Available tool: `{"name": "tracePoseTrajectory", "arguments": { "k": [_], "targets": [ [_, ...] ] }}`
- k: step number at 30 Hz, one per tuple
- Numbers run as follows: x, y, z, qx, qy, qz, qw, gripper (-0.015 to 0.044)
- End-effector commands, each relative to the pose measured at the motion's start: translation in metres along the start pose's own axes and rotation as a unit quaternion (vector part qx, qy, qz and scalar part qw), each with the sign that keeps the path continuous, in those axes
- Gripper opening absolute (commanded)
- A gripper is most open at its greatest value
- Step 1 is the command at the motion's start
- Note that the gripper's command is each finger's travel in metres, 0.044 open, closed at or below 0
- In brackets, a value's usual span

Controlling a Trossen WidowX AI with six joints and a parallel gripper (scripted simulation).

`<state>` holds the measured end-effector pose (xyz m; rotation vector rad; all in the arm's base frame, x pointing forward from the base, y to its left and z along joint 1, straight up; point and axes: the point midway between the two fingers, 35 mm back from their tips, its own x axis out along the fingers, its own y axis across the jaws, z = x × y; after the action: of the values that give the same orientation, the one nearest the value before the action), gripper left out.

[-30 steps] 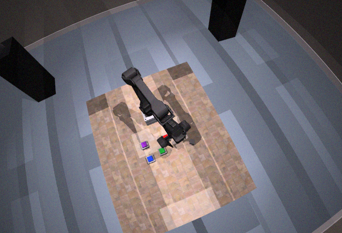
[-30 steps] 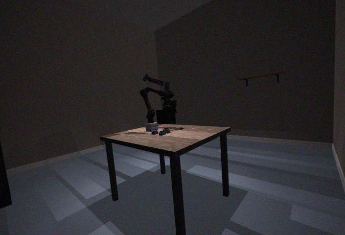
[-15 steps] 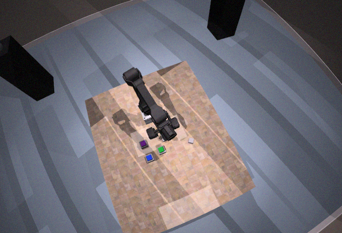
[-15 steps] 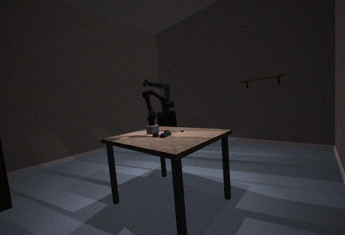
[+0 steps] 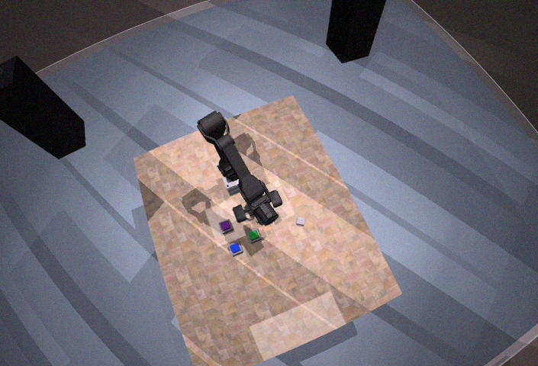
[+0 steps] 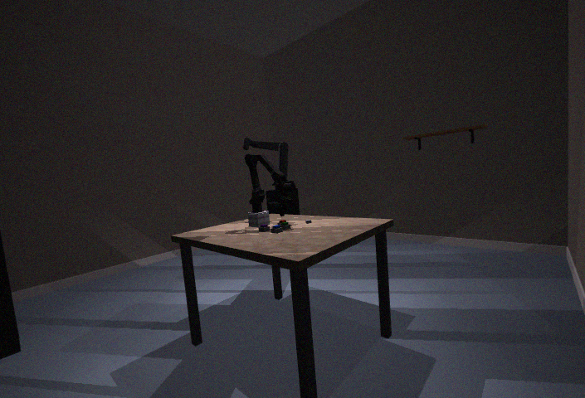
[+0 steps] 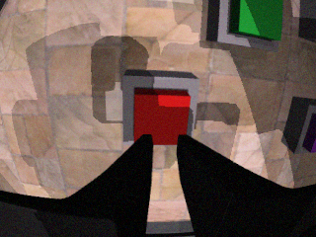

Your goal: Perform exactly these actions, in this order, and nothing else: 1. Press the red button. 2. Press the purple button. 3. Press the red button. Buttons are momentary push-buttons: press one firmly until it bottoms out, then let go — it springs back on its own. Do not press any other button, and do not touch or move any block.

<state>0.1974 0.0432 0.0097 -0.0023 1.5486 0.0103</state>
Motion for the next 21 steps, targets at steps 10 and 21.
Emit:
{"name": "tracePoseTrajectory", "arguments": {
  "k": [10,21],
  "targets": [
    [0.003,-0.001,-0.001,0.003,0.0,-0.002,1.0,0.002],
    [0.021,-0.001,0.0,0.003,0.0,-0.002,1.0,0.002]
  ]
}}
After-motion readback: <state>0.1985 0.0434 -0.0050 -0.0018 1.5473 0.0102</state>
